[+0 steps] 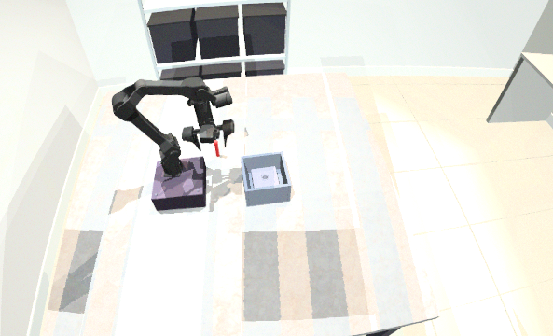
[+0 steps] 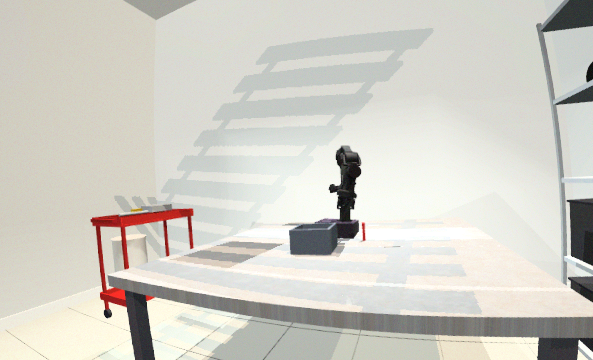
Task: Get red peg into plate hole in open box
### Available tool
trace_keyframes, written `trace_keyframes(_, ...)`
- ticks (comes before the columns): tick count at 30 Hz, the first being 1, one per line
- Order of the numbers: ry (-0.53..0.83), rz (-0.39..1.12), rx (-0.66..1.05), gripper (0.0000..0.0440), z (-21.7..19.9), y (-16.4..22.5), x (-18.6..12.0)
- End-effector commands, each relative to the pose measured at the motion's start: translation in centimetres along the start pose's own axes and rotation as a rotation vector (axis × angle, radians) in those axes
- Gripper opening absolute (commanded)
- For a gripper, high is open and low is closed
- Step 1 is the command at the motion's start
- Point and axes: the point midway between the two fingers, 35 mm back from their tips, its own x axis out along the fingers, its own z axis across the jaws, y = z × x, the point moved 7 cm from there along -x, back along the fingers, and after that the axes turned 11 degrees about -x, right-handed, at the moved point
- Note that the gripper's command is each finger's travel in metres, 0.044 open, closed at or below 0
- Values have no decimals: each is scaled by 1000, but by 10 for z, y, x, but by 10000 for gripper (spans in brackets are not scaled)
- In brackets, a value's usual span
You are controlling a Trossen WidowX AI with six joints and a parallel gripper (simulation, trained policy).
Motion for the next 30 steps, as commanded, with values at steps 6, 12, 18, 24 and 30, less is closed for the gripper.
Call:
trace_keyframes(6,-17,33,-228,440,3,38,28)
trace_keyframes(12,-62,51,-328,440,6,56,48)
trace_keyframes(18,-106,70,-377,440,8,68,68)
trace_keyframes(24,-129,93,-389,424,8,76,84)
trace_keyframes(30,-116,128,-389,287,9,79,89)
